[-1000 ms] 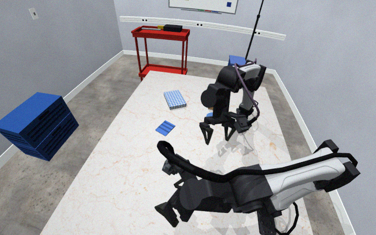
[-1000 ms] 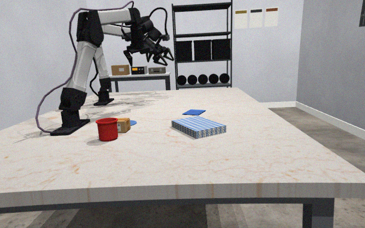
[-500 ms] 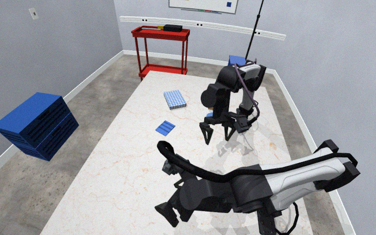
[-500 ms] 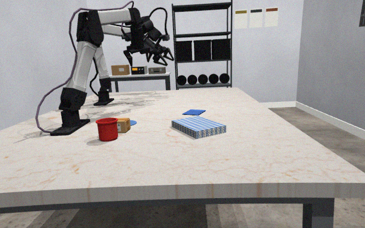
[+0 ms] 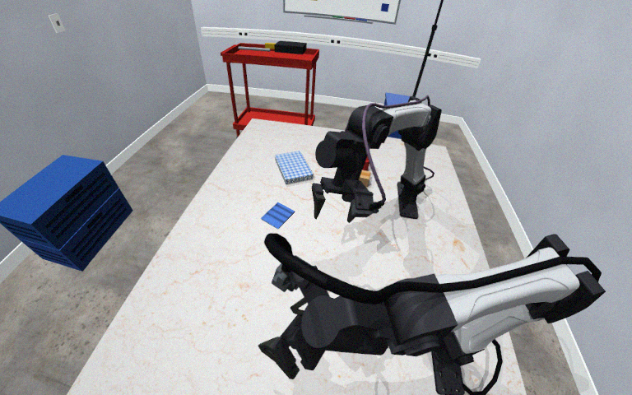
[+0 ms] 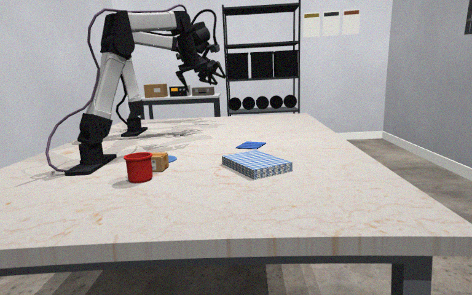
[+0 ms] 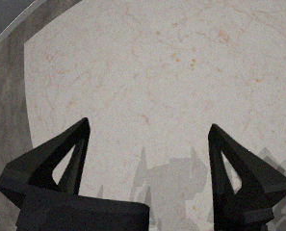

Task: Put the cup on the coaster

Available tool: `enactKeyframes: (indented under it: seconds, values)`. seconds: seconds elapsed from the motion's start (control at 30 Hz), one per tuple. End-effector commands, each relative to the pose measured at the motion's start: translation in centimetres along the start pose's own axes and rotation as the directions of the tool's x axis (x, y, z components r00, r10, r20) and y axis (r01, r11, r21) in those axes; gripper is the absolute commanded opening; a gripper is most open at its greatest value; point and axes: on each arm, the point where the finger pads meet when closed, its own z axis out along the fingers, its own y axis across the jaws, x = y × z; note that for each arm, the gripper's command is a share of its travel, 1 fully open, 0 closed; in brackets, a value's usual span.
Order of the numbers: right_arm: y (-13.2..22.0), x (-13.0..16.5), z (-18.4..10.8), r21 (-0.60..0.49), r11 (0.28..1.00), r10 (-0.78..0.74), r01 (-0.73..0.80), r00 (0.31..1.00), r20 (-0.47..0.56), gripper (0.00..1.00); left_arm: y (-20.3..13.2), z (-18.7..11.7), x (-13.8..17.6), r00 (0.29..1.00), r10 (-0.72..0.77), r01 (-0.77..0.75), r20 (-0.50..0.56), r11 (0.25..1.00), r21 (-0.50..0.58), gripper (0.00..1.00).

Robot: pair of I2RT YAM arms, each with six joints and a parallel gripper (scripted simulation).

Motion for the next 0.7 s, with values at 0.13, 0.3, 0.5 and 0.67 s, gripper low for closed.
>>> enactKeyframes:
  seconds: [0.13, 0.3, 0.5, 0.67]
  values:
    - [-4.7, 12.9, -3.2, 0.272, 0.927, 0.327, -0.258, 0.913, -0.246, 0.96, -2.6, -0.1, -3.9, 0.995, 0.029, -0.029, 0.098, 1.000, -0.007, 1.00]
    - [-2.9, 23.6, -5.1, 0.361, 0.811, 0.577, -0.460, 0.731, -0.365, 0.96, -7.1, 0.2, -7.4, 0.981, 0.055, -0.063, 0.187, 0.997, 0.038, 1.00]
    - [2.4, 34.1, -7.3, 0.457, 0.587, 0.807, -0.668, 0.438, -0.397, 0.96, -15.0, -0.7, -12.2, 0.941, 0.064, -0.112, 0.331, 0.985, 0.128, 1.00]
    - [6.6, 38.9, -8.2, 0.497, 0.394, 0.906, -0.773, 0.235, -0.353, 0.96, -21.0, -2.4, -14.9, 0.902, 0.042, -0.143, 0.429, 0.968, 0.207, 1.00]
